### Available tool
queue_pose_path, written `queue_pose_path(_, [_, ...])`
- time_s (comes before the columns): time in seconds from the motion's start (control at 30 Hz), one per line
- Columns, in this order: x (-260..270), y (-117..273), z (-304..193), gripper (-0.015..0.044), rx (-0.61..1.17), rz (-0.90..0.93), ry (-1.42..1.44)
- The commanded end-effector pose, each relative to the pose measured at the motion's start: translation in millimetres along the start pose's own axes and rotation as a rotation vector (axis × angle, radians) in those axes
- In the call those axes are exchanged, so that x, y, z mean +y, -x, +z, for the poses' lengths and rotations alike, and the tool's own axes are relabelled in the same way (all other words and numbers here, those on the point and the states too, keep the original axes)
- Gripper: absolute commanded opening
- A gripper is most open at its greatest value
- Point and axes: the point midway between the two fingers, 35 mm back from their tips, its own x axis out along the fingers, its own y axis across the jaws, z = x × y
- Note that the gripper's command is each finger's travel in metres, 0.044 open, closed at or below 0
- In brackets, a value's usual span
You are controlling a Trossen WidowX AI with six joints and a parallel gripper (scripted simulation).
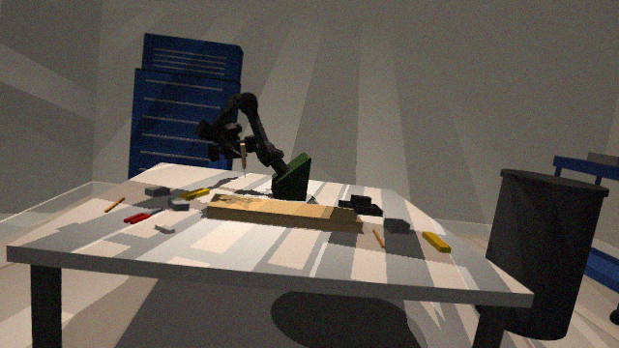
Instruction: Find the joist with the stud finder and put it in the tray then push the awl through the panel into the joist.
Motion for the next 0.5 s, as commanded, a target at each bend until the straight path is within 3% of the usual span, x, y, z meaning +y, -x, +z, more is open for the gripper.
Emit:
queue_pose_path(0.0, [4,-12,3,0.0,-0.001,0.067,0.032])
queue_pose_path(0.47, [31,-62,-2,0.0,0.031,0.324,0.121])
